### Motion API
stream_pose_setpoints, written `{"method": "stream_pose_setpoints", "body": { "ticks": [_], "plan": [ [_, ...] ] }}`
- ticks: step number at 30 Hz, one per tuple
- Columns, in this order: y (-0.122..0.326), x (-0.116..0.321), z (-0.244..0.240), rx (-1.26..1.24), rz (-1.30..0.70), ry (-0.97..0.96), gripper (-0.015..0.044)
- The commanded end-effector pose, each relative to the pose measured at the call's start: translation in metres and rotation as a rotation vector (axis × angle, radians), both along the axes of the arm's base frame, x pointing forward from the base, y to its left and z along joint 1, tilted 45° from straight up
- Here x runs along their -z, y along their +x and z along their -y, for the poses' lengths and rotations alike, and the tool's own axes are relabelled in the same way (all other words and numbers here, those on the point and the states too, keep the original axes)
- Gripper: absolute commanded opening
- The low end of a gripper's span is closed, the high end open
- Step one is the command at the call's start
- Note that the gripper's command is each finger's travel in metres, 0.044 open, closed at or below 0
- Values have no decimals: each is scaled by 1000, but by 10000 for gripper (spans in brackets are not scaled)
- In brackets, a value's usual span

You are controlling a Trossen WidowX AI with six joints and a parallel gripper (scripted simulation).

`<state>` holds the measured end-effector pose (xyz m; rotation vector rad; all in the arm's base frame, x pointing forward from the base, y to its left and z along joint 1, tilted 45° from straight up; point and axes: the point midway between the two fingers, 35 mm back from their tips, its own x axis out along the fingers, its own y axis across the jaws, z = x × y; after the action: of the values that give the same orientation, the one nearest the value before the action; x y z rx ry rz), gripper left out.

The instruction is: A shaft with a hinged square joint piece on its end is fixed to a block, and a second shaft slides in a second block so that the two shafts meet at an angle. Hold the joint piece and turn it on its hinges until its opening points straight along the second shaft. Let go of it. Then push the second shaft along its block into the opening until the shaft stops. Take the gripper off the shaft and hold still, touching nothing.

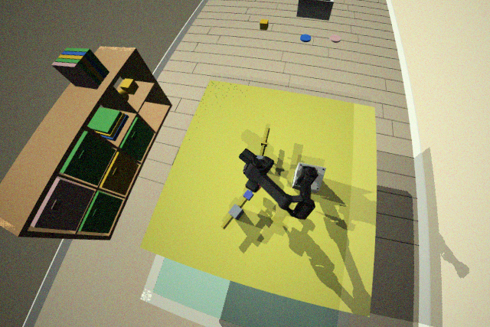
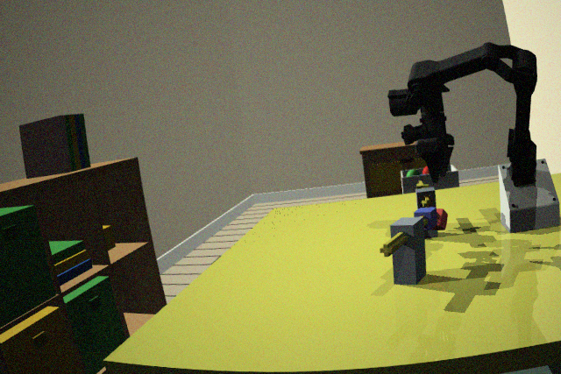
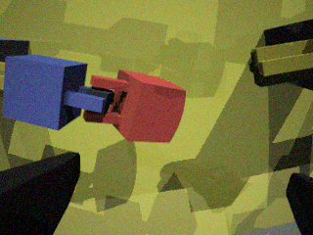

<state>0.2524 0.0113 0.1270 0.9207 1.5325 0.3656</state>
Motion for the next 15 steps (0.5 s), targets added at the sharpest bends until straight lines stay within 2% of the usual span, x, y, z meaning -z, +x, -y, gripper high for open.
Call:
{"method": "stream_pose_setpoints", "body": {
  "ticks": [1, 15],
  "plan": [
    [0, 2, -1, 75, -72, 23, 440],
    [0, 6, -4, 376, -375, 106, 440]
  ]
}}
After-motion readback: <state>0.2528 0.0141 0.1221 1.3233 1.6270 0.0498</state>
